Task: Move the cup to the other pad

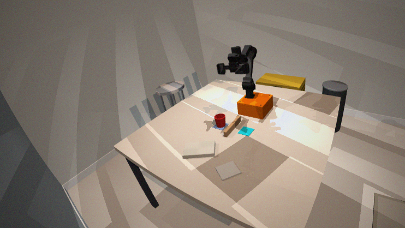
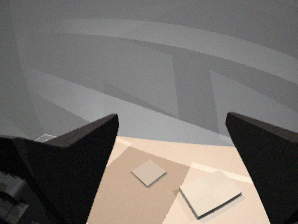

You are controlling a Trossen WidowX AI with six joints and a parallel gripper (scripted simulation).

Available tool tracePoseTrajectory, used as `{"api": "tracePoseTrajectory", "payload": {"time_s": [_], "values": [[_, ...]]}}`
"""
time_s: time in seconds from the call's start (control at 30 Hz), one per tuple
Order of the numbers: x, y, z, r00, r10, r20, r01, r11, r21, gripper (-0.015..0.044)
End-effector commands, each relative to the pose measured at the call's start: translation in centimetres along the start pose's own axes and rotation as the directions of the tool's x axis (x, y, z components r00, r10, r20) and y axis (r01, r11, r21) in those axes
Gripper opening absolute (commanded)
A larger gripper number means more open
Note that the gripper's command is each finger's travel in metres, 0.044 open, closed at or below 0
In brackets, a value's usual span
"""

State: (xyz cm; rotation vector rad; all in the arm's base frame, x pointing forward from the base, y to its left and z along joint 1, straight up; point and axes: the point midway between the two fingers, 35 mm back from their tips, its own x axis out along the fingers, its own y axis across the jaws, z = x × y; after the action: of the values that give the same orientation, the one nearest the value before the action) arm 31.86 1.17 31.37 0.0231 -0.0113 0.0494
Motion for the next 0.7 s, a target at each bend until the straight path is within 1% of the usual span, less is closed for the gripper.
{"api": "tracePoseTrajectory", "payload": {"time_s": [0.0, 0.03, 0.07, 0.13, 0.2, 0.27, 0.3, 0.37, 0.43, 0.5, 0.57, 0.6, 0.67], "values": [[0.1, -0.2, -0.3, 1.000, -0.005, -0.015, 0.005, 1.000, 0.012, 0.0374], [0.6, -0.7, -1.2, 0.998, -0.021, -0.058, 0.023, 0.999, 0.049, 0.0348], [1.2, -1.5, -2.8, 0.990, -0.046, -0.131, 0.060, 0.992, 0.110, 0.0321], [2.1, -3.7, -6.7, 0.945, -0.105, -0.309, 0.187, 0.950, 0.249, 0.0269], [2.2, -5.9, -10.6, 0.865, -0.152, -0.477, 0.349, 0.867, 0.357, 0.0216], [1.6, -8.0, -14.3, 0.755, -0.184, -0.630, 0.529, 0.738, 0.419, 0.0164], [1.1, -8.9, -16.1, 0.690, -0.192, -0.698, 0.619, 0.657, 0.430, 0.0148], [-0.4, -10.4, -19.3, 0.546, -0.190, -0.816, 0.779, 0.475, 0.410, 0.0148], [-2.3, -11.6, -22.1, 0.386, -0.167, -0.908, 0.904, 0.267, 0.335, 0.0148], [-4.6, -12.5, -24.4, 0.217, -0.121, -0.969, 0.976, 0.046, 0.213, 0.0148], [-6.8, -13.1, -26.1, 0.066, -0.062, -0.996, 0.986, -0.147, 0.075, 0.0148], [-7.4, -13.2, -26.5, 0.027, -0.043, -0.999, 0.980, -0.196, 0.035, 0.0148], [-7.8, -13.3, -26.6, 0.014, -0.037, -0.999, 0.977, -0.212, 0.021, 0.0148]]}}
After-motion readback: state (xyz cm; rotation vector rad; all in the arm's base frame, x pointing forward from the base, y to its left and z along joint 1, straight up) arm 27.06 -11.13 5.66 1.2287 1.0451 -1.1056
